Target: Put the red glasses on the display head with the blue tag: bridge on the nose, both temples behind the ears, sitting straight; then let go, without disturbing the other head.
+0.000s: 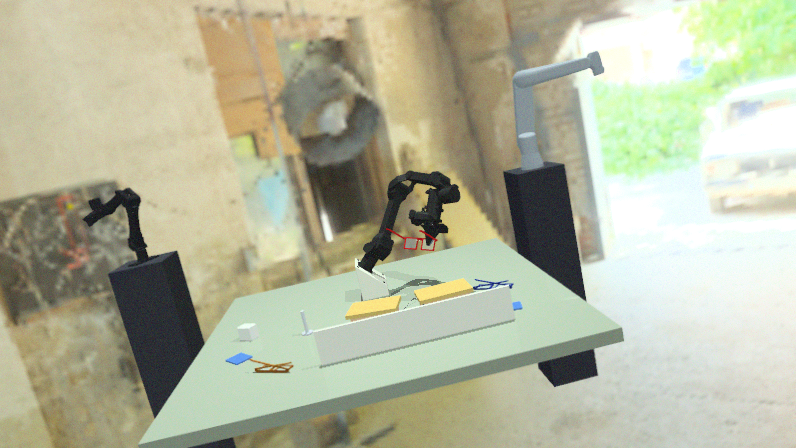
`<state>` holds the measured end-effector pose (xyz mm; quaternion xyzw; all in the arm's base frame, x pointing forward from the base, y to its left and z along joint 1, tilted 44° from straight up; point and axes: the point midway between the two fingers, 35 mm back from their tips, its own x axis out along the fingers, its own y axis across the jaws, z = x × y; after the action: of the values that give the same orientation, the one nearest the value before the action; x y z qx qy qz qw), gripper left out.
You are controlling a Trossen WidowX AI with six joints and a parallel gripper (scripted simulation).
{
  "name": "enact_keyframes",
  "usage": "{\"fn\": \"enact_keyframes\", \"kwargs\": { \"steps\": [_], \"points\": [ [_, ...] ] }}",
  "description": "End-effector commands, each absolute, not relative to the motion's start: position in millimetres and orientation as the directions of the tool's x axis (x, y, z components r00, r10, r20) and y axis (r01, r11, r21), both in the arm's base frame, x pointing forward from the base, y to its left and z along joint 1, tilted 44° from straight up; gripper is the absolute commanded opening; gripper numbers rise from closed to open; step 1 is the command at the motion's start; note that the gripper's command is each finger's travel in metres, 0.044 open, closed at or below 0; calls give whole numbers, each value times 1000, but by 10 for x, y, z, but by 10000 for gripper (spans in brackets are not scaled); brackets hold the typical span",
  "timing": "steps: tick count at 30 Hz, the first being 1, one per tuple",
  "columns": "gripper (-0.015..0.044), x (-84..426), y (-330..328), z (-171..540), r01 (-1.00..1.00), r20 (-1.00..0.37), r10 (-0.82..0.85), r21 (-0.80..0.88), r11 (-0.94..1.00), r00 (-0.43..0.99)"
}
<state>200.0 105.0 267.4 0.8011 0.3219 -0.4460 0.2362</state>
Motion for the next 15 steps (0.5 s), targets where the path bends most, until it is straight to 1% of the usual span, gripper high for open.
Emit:
{"fn": "enact_keyframes", "kwargs": {
  "steps": [1, 8, 15],
  "points": [
    [0, 2113, 1032, 2472, 778, -893, 313, 63, -626, 324],
    [0, 2290, 948, 2157, 853, -911, 352, -1, -522, 215],
    [0, 2429, 824, 1855, 905, -900, 418, -72, -420, 122]
  ]
}}
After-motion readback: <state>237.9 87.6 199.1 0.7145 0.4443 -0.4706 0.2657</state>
